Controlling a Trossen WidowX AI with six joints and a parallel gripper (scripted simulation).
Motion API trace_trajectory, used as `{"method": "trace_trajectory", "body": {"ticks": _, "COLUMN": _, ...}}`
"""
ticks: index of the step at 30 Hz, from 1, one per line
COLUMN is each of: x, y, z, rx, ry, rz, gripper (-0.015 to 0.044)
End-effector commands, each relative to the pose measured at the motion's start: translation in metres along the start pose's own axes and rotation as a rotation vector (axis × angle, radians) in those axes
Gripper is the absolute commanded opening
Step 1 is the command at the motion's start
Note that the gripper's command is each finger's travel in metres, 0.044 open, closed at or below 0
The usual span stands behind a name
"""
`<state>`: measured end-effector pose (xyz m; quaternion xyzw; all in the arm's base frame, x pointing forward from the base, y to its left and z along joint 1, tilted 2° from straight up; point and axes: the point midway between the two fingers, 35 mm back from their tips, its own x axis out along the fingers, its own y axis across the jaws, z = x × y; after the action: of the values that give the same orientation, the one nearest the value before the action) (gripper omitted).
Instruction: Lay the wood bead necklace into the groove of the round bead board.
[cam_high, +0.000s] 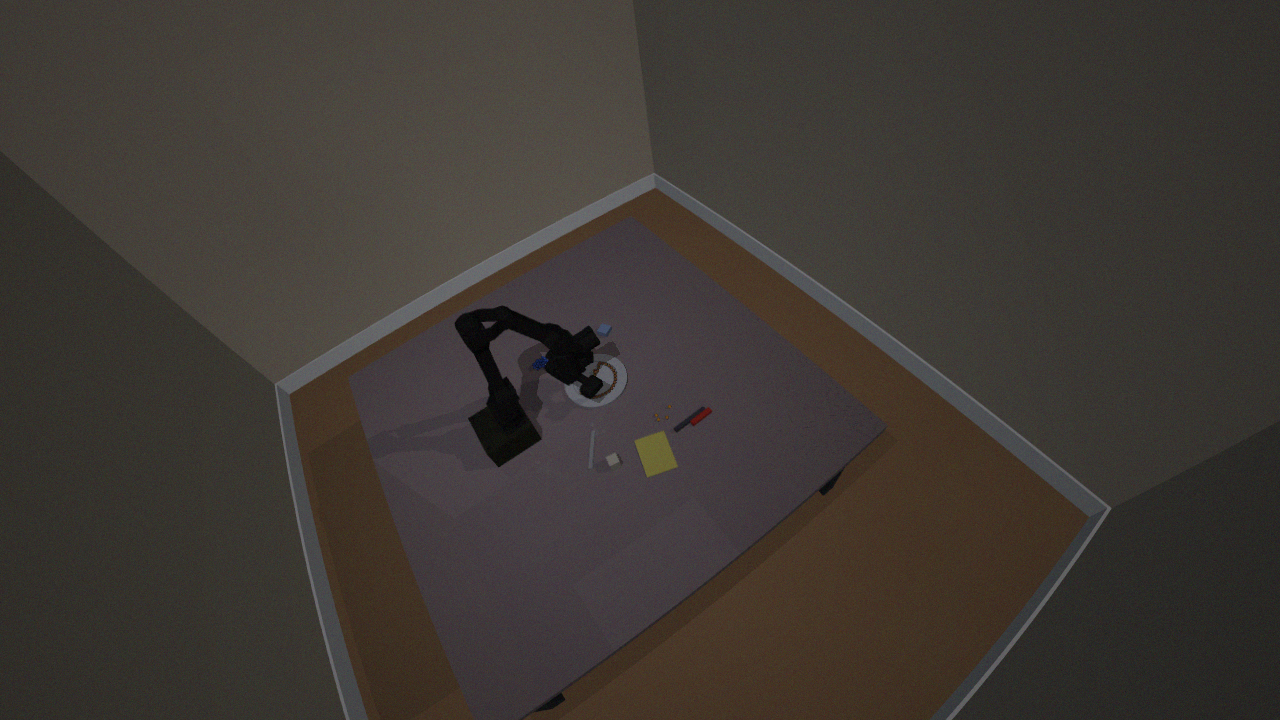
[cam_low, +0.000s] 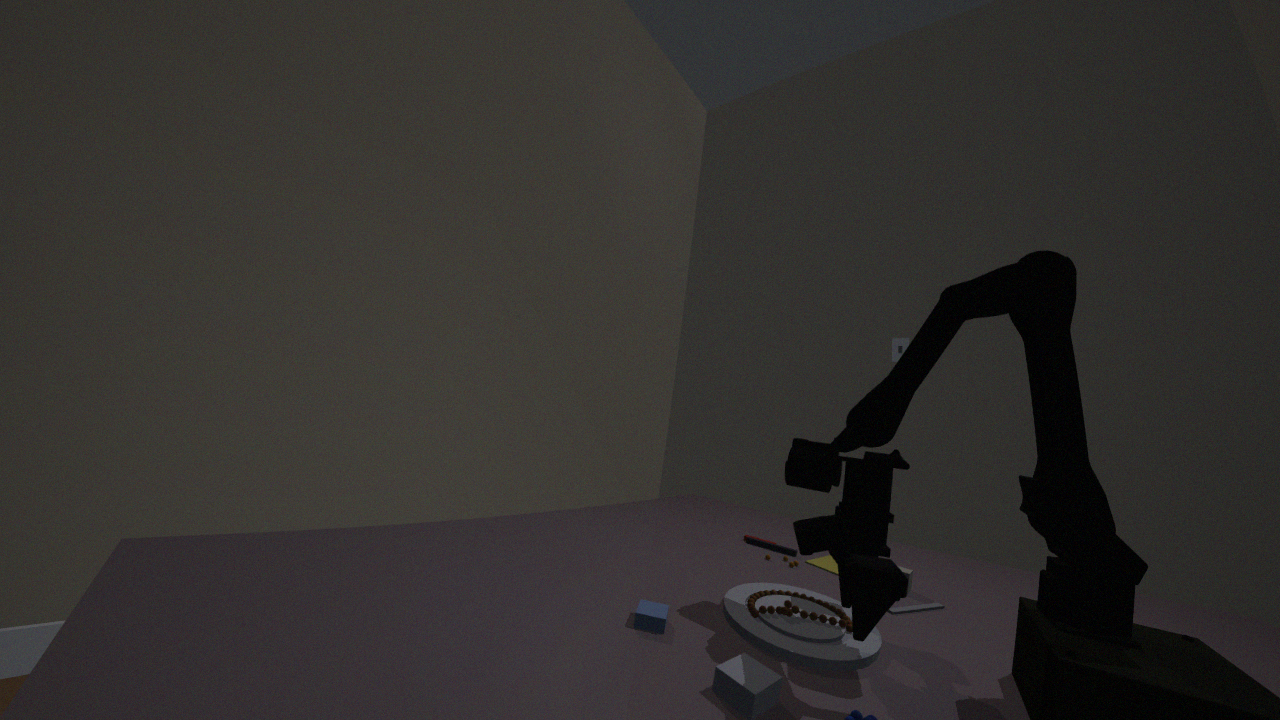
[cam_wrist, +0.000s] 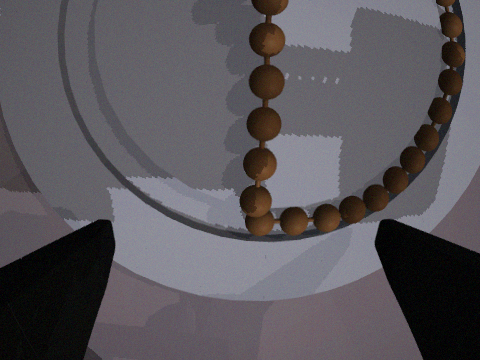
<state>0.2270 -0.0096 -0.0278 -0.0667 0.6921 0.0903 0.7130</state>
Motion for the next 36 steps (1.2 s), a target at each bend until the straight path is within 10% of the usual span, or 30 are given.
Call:
{"method": "trace_trajectory", "body": {"ticks": 1, "x": -0.001, "y": 0.000, "z": 0.000, "rx": 0.005, "ry": 0.002, "rz": 0.000, "gripper": 0.0440}}
{"method": "trace_trajectory", "body": {"ticks": 20, "x": -0.001, "y": 0.000, "z": 0.000, "rx": 0.005, "ry": 0.002, "rz": 0.000, "gripper": 0.0440}}
{"method": "trace_trajectory", "body": {"ticks": 32, "x": -0.026, "y": -0.001, "z": 0.010, "rx": -0.091, "ry": 0.001, "rz": 0.000, "gripper": 0.0125}}
{"method": "trace_trajectory", "body": {"ticks": 36, "x": -0.024, "y": -0.002, "z": 0.012, "rx": -0.083, "ry": -0.007, "rz": -0.002, "gripper": 0.0120}}
